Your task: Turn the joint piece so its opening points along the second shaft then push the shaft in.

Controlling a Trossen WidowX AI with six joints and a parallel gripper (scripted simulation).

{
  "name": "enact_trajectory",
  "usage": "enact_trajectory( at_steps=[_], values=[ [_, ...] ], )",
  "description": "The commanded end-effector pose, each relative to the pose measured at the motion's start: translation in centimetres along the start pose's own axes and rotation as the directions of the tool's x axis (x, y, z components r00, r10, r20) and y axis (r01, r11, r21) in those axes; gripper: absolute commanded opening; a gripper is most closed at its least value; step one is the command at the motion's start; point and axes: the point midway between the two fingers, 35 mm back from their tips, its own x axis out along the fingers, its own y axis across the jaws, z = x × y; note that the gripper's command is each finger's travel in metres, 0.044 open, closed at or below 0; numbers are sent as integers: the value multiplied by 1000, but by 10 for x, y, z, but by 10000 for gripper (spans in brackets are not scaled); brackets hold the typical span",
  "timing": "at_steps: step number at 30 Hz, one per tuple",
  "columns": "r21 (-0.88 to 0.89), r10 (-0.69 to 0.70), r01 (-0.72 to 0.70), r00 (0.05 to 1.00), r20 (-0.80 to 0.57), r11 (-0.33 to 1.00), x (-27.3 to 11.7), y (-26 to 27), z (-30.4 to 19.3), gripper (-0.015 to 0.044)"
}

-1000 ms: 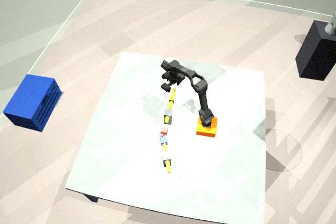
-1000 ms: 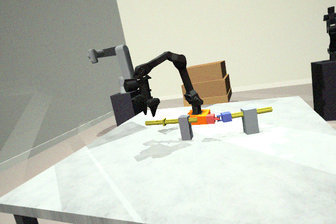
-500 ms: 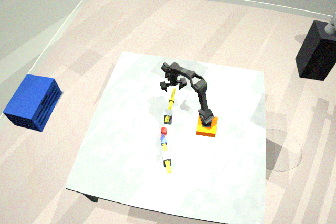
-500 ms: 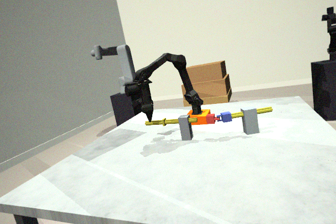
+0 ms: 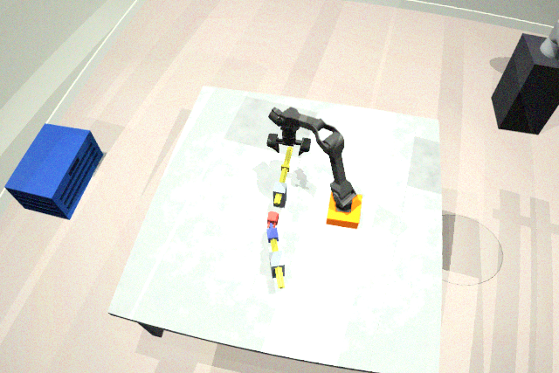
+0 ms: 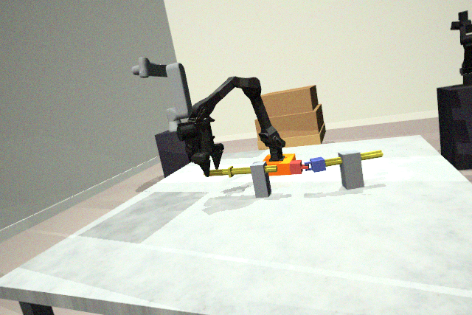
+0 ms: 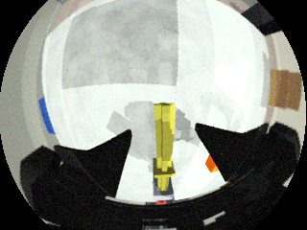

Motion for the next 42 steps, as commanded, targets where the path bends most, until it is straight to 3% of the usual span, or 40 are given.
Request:
enact_trajectory(
  at_steps=[1,24,37,42],
  values=[
    [27,-3,3,1000,-9,1000,4,-1,-1,440],
    [27,-3,3,1000,-9,1000,34,0,-3,440],
    [27,-3,3,1000,-9,1000,34,0,-3,102],
    [27,-3,3,1000,-9,1000,34,0,-3,102]
  ],
)
